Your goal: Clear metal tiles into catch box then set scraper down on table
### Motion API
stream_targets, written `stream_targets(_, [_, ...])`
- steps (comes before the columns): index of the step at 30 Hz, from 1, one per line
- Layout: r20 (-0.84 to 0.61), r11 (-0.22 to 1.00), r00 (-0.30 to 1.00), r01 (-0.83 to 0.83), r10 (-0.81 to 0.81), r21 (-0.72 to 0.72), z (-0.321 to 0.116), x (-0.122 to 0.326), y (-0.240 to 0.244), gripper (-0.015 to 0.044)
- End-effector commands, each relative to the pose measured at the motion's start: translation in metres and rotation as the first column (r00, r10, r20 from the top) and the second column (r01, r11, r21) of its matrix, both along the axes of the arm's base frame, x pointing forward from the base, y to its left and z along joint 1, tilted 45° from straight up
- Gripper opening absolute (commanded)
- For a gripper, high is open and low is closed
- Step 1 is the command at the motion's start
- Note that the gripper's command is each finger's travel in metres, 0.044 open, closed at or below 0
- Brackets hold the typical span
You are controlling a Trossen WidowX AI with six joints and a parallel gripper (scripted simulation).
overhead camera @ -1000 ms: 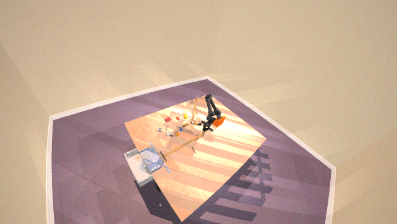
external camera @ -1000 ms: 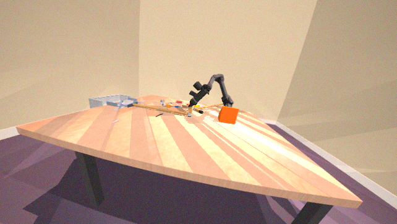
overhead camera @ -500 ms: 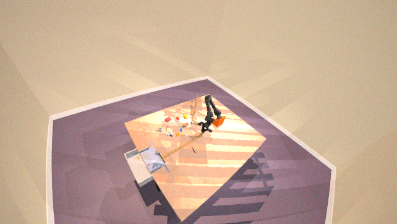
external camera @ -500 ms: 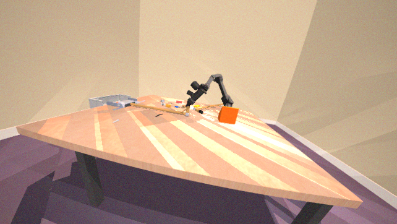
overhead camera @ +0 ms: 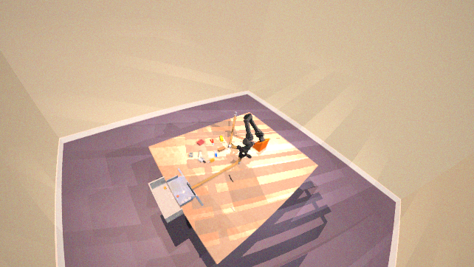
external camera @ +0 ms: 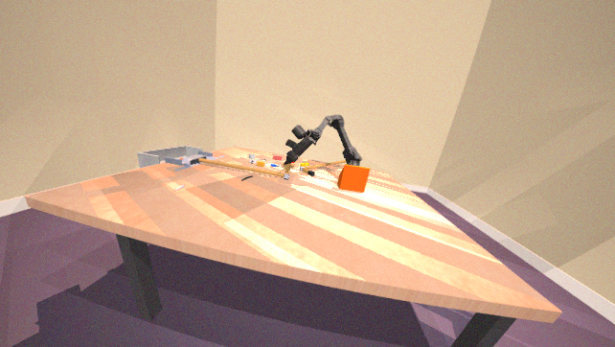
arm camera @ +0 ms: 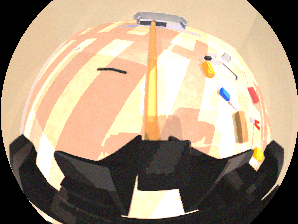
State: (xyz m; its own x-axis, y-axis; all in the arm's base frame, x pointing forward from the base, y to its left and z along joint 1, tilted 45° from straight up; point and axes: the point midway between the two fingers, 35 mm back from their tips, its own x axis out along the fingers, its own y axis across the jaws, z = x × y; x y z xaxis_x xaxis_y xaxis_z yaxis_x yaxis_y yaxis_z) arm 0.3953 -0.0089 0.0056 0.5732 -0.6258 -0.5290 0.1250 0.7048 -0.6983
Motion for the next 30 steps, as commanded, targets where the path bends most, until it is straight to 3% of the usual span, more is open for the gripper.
stream_targets(1, [0.008,1.0,1.0,-0.005,0.005,0.005,0.002,0.008,0.001,0.0])
stream_targets(30, [0.011,1.0,1.0,-0.005,0.005,0.005,0.001,0.054,0.003,0.0])
